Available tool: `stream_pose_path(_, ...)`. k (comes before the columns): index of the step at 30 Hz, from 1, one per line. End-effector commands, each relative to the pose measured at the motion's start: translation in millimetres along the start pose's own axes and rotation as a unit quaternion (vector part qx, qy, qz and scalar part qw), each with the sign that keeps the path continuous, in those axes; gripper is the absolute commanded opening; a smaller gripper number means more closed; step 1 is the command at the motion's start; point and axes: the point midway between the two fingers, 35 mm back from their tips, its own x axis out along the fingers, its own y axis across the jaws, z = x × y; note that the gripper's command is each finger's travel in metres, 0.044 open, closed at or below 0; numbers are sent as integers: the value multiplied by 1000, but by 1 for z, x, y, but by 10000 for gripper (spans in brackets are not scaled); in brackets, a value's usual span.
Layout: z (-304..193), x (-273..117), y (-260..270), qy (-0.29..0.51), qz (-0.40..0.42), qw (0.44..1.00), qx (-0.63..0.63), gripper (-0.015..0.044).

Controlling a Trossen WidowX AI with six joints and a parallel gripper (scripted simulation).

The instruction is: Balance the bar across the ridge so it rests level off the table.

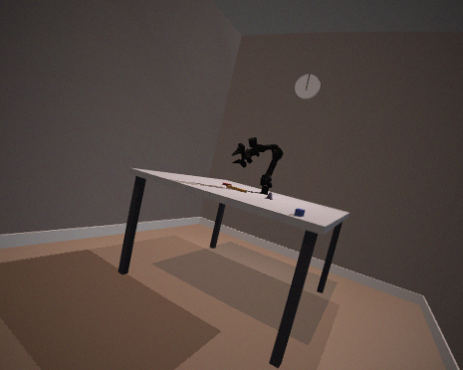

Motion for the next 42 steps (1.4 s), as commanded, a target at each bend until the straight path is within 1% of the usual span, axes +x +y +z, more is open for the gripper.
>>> stream_pose_path(1, 8, 11, 9, -25, 43, 999, -18, 315)
stream_pose_path(9, 22, 27, 32, -76, 133, 987, -42, 315)
stream_pose_path(17, 34, 37, 56, -127, 224, 965, -56, 315)
stream_pose_path(25, 44, 40, 79, -176, 315, 931, -59, 315)
stream_pose_path(34, 54, 37, 103, -229, 413, 880, -51, 315)
stream_pose_path(36, 55, 35, 106, -237, 427, 871, -49, 315)
stream_pose_path(42, 58, 40, 111, -238, 429, 870, -49, 315)
